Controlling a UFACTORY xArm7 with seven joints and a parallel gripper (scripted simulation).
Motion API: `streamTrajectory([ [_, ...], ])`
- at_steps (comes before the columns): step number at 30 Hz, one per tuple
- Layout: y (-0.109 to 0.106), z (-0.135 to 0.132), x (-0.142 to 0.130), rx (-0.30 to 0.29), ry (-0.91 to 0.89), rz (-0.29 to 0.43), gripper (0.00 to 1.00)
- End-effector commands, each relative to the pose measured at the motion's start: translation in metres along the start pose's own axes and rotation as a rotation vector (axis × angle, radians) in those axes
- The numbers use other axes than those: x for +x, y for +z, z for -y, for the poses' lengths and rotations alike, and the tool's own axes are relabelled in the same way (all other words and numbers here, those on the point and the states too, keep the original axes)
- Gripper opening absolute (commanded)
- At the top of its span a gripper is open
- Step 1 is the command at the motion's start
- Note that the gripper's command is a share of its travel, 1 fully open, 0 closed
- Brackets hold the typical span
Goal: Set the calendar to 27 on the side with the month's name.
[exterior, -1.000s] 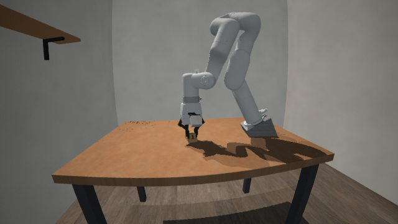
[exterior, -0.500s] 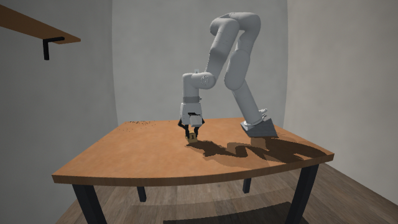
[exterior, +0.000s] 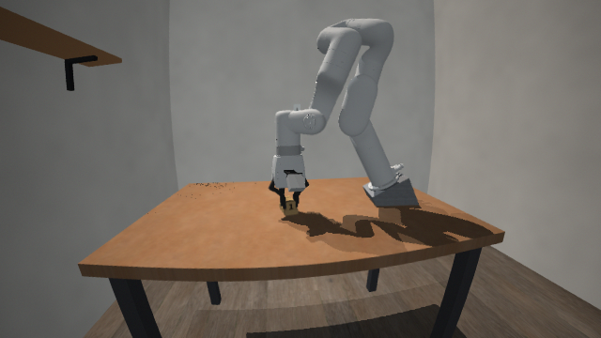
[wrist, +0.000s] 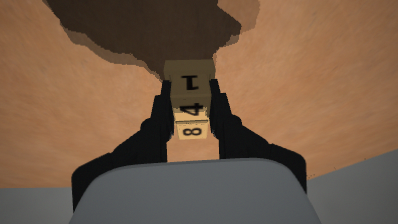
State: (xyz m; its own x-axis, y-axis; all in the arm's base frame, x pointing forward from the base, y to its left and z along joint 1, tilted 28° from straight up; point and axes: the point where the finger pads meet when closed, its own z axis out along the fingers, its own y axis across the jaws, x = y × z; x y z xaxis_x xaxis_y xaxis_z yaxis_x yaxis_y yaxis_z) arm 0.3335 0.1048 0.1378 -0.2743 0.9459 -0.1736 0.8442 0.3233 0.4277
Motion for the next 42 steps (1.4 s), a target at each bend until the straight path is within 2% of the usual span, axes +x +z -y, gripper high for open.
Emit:
streamTrajectory([
  [1,-0.0005,-0.001,0.0002,-0.002,0.0,0.0,0.29],
  [20,-0.0005,-0.001,0.0002,-0.002,0.0,0.0,0.29],
  [21,-0.0005,-0.001,0.0002,-0.002,0.0,0.0,0.33],
  [23,-0.0005,-0.001,0.0002,-0.002,0.0,0.0,0.33],
  [24,-0.0005,-0.001,0.0002,-0.002,0.0,0.0,0.37],
  [28,-0.0005,-0.001,0.0002,-0.002,0.0,0.0,0.37],
  [29,-0.0005,-0.001,0.0002,-0.002,0.0,0.0,0.41],
  [34,-0.0005,-0.001,0.0002,-0.002,0.0,0.0,0.45],
  [35,-0.0005,-0.001,0.0002,-0.002,0.0,0.0,0.49],
  [42,-0.0005,-0.001,0.0002,-0.002,0.0,0.0,0.49],
])
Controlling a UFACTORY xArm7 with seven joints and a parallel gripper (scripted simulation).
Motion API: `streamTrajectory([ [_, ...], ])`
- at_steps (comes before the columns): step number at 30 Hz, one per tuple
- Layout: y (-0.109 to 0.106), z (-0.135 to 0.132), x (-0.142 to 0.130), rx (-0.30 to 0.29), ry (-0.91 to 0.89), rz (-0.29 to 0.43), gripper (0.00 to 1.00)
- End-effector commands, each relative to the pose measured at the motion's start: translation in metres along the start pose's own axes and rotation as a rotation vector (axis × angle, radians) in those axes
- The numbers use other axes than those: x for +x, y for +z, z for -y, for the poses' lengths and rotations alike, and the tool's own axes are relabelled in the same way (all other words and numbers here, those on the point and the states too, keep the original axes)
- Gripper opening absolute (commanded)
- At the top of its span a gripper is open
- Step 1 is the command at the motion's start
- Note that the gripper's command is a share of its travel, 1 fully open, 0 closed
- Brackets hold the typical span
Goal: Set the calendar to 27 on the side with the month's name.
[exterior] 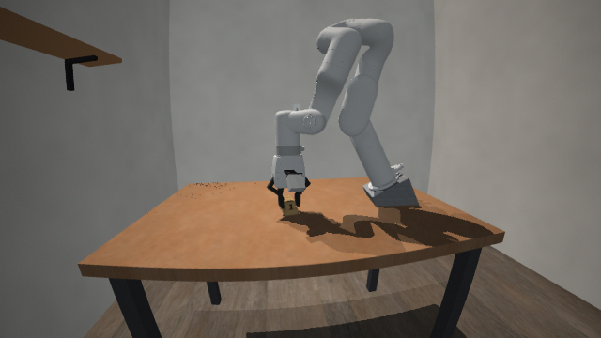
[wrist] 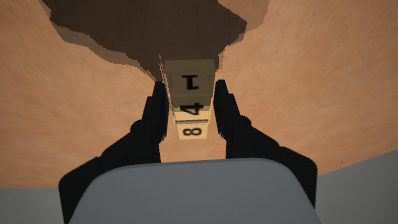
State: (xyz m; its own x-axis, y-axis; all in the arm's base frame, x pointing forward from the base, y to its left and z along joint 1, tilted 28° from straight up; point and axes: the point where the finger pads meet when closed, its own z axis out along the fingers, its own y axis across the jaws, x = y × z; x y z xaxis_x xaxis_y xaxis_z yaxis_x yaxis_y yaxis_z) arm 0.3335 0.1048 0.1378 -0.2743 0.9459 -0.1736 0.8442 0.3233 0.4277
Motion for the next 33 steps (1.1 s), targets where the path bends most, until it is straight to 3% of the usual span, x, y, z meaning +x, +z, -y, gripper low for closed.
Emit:
streamTrajectory([
  [1,-0.001,-0.001,0.0,-0.002,0.0,0.0,0.49],
  [10,-0.008,-0.001,0.0,-0.002,0.0,0.0,0.49],
  [27,-0.078,-0.001,0.0,-0.002,0.0,0.0,0.49],
  [33,-0.09,-0.001,0.0,-0.002,0.0,0.0,0.49],
])
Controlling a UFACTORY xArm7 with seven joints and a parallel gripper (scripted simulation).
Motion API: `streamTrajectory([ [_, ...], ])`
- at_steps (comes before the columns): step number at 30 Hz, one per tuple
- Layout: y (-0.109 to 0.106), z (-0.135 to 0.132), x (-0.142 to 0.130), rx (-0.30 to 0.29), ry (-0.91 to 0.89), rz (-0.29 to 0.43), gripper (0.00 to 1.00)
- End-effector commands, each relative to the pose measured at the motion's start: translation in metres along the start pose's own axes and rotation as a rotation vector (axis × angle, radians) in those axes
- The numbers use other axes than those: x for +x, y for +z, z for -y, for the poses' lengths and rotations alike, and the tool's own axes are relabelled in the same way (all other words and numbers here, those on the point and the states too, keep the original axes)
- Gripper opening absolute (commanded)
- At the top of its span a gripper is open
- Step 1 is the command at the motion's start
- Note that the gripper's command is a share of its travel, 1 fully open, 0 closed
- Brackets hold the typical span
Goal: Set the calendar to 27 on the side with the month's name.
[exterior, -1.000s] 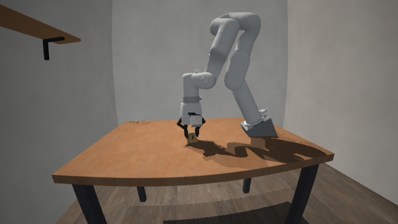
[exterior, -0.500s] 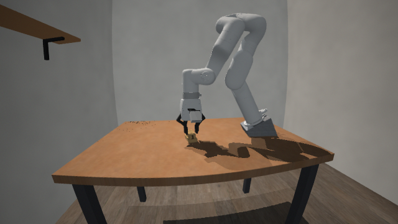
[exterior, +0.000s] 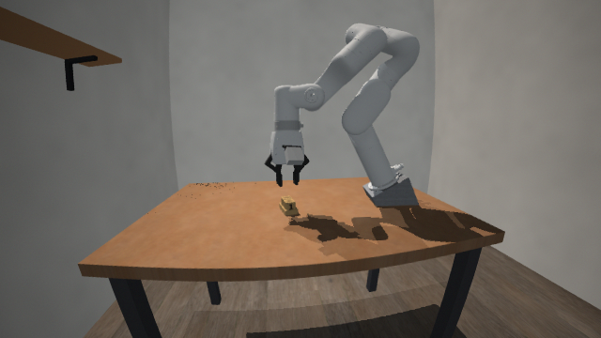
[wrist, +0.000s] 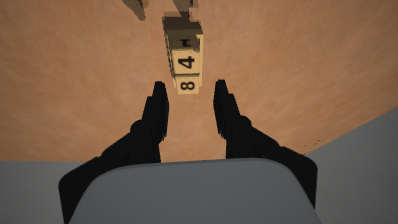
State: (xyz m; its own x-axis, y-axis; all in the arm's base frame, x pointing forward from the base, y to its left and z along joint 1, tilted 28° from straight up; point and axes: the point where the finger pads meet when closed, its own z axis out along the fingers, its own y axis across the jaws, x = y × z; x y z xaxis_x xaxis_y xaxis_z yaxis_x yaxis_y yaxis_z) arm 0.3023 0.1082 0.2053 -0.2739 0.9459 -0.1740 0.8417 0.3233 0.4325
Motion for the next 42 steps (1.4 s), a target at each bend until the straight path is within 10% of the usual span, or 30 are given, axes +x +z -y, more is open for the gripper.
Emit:
streamTrajectory([
  [1,-0.016,0.003,0.0,0.003,0.0,-0.001,0.49],
  [4,-0.016,0.003,0.0,0.003,0.0,-0.001,0.49],
  [5,-0.016,0.003,0.0,0.003,0.0,-0.001,1.0],
  [28,-0.017,0.003,0.0,0.003,0.0,-0.001,1.0],
  [42,-0.053,0.003,0.0,0.003,0.0,-0.001,1.0],
])
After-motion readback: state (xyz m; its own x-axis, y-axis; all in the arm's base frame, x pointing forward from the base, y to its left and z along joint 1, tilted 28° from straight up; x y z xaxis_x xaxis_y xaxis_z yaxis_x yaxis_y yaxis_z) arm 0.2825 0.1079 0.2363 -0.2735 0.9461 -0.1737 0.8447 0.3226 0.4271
